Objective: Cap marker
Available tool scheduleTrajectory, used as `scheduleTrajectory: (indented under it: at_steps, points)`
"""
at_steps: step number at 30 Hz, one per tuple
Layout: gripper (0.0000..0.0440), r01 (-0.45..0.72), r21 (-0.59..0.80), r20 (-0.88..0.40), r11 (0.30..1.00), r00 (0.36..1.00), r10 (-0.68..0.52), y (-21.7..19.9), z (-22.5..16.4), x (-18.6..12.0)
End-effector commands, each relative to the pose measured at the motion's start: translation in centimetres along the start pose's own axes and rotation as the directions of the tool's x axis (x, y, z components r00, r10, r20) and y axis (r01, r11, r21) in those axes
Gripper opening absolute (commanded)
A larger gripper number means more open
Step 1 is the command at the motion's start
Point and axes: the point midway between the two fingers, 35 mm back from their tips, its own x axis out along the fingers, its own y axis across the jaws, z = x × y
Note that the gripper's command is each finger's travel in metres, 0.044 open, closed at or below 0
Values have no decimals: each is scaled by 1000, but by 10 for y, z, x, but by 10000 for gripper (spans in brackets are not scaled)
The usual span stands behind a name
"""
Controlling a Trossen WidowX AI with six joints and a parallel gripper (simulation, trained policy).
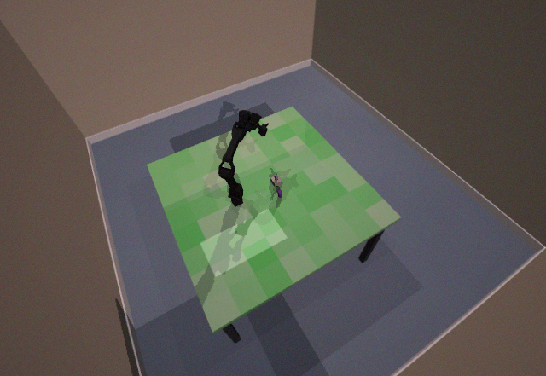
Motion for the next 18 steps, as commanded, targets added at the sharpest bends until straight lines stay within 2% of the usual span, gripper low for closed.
scheduleTrajectory:
  at_steps: [1,18]
  points:
    - [332,9,15,-24,1000,1000,-8,-7,-3,0]
    - [331,108,88,-153,990,984,-94,-51,-21,3]
